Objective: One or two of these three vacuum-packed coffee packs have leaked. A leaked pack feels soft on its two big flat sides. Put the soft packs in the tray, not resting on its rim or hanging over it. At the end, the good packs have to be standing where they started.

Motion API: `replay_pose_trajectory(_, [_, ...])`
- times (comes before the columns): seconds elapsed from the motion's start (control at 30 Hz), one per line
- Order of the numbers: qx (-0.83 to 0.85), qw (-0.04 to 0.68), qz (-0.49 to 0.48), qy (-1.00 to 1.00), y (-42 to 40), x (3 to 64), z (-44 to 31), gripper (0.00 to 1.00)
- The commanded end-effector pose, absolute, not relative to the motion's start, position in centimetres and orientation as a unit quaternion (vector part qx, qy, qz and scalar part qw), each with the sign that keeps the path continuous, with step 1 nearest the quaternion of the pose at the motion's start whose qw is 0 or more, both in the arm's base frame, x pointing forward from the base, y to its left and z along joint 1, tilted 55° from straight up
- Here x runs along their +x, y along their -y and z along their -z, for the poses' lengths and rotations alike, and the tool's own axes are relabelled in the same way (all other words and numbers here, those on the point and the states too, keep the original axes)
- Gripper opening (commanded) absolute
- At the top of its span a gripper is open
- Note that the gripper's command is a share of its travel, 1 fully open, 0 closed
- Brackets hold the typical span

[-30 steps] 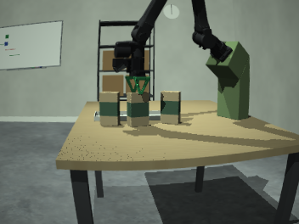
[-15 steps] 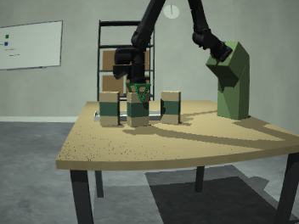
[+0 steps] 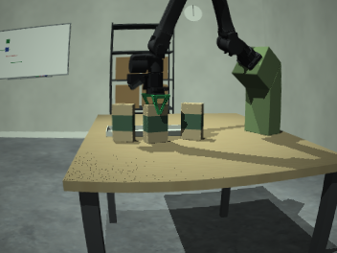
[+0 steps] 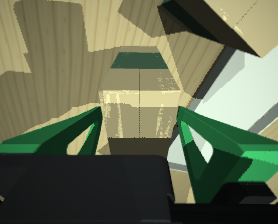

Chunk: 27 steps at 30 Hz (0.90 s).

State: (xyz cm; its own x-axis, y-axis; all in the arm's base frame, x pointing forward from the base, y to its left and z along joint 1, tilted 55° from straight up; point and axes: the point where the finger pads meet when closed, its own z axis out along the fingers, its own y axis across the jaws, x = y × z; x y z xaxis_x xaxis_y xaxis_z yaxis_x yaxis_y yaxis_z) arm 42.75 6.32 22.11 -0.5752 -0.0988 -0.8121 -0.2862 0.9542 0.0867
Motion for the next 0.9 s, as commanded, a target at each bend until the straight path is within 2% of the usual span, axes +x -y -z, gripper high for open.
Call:
replay_pose_trajectory(0.0, [-0.109, 0.447, -0.109, -0.881, -6.88, 43.22, -22.14, 0.78])
replay_pose_trajectory(0.77, [-0.109, 0.447, -0.109, -0.881, -6.88, 43.22, -22.14, 0.78])
replay_pose_trajectory(0.8, [-0.109, 0.447, -0.109, -0.881, -6.88, 43.22, -22.14, 0.25])
replay_pose_trajectory(0.87, [-0.109, 0.447, -0.109, -0.881, -6.88, 43.22, -22.14, 0.25])
